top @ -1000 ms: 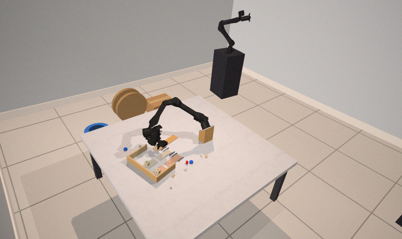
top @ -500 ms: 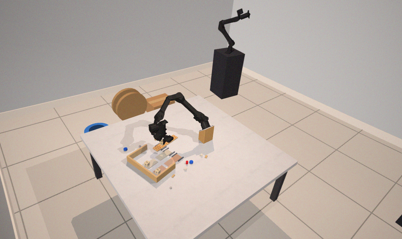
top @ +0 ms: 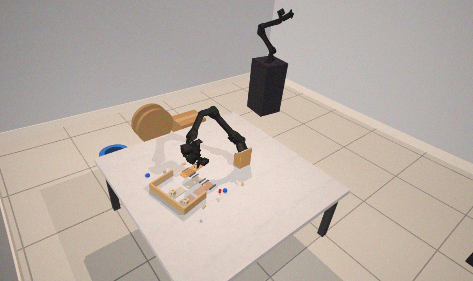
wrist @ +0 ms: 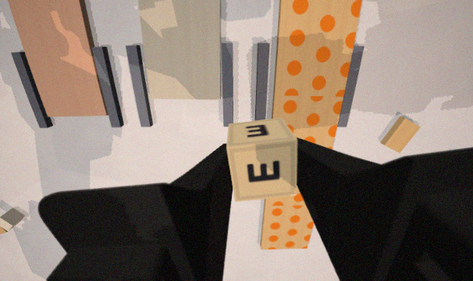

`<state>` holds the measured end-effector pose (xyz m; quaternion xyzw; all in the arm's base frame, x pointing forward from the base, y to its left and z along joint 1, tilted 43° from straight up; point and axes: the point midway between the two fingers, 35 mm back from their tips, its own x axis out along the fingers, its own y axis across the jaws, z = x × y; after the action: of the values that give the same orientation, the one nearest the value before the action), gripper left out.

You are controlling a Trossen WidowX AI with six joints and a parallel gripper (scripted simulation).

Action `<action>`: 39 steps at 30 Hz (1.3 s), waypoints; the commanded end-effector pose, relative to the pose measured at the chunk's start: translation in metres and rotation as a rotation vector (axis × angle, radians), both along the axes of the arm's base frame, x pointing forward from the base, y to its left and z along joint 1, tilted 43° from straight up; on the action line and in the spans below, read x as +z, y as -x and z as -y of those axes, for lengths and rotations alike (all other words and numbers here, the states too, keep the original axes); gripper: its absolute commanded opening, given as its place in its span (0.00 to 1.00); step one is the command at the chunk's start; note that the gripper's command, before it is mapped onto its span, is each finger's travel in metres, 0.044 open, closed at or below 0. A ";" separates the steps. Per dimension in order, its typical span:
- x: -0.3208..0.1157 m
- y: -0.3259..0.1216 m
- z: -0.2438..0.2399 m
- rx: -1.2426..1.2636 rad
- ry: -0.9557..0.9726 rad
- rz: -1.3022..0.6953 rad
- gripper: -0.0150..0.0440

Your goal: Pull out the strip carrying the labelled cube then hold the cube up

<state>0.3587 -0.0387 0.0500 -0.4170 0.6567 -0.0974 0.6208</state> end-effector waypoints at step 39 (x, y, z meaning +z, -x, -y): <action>0.012 0.062 -0.026 -0.002 0.001 -0.007 0.25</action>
<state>0.2963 -0.0135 0.0610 -0.4200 0.6598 -0.0964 0.6156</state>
